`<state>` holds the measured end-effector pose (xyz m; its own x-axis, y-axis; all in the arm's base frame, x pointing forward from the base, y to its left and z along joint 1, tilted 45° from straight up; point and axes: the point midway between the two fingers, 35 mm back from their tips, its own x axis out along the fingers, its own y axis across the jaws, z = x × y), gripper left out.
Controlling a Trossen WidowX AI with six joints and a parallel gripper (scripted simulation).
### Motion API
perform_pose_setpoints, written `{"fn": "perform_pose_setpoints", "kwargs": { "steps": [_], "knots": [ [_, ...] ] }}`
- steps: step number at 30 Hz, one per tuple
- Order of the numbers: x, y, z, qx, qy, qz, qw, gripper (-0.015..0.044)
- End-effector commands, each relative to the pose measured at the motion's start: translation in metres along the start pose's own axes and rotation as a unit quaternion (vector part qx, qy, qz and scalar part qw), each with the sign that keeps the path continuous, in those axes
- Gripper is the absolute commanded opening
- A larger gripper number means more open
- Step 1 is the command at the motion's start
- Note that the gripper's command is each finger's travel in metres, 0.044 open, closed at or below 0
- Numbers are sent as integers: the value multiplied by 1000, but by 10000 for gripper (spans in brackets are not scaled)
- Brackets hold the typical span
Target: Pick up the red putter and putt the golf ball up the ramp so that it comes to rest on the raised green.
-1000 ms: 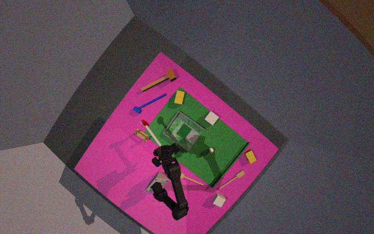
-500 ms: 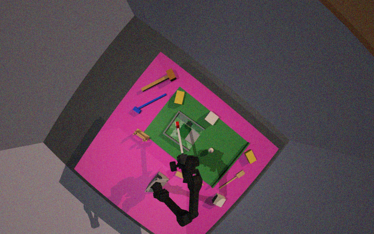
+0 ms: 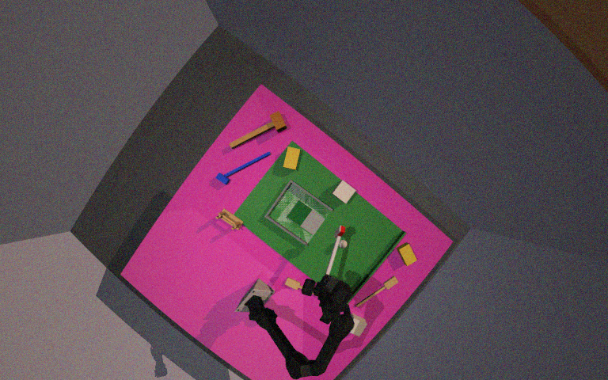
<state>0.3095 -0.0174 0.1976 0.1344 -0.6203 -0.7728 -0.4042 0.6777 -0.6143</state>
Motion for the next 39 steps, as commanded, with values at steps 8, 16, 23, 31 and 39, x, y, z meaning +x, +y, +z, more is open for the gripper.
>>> {"fn": "perform_pose_setpoints", "kwargs": {
  "steps": [8,16,23,31,39],
  "knots": [
    [-14,-60,-62,139,22,-45,989,0],
    [-2,-61,-62,139,22,-45,989,0],
    [23,-63,-65,140,22,-46,989,0],
    [31,-64,-65,140,22,-46,989,0],
    [44,-65,-66,140,22,-46,989,0]
  ]
}}
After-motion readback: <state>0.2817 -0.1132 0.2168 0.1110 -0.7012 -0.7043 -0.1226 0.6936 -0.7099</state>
